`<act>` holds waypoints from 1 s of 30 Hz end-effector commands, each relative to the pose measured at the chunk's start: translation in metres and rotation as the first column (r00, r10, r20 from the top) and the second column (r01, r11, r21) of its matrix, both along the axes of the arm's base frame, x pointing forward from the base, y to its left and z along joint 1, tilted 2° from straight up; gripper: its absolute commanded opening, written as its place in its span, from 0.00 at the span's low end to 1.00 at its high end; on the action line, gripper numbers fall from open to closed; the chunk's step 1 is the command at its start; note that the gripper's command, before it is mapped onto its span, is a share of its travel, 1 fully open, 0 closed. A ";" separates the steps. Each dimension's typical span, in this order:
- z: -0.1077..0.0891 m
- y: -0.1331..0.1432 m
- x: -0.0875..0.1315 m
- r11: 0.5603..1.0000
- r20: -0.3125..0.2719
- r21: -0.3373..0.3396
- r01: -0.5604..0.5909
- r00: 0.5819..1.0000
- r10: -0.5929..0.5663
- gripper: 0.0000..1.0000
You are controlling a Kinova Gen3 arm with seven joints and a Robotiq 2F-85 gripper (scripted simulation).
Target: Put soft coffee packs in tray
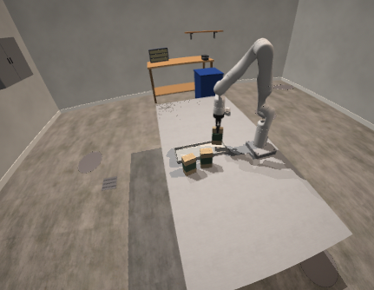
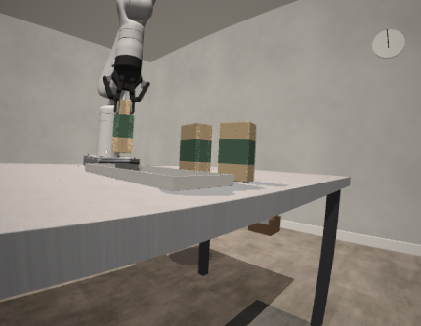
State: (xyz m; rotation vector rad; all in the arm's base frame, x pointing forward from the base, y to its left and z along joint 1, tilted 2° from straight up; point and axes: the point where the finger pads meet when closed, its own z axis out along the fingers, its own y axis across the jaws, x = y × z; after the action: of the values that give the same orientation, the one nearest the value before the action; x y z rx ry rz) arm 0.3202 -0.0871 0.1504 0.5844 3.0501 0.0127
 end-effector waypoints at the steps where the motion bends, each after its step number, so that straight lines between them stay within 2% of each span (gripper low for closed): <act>1: 0.000 -0.001 0.000 1.000 0.000 0.000 0.002 1.000 -0.002 0.27; 20: -0.003 -0.001 0.000 1.000 0.000 0.000 0.002 1.000 -0.002 0.27; 30: -0.023 -0.001 0.001 1.000 0.000 0.000 0.002 1.000 -0.002 0.27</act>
State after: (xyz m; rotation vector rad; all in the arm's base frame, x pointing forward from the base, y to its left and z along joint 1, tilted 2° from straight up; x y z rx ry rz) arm 0.3244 -0.0852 0.1338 0.5739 3.0399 0.0201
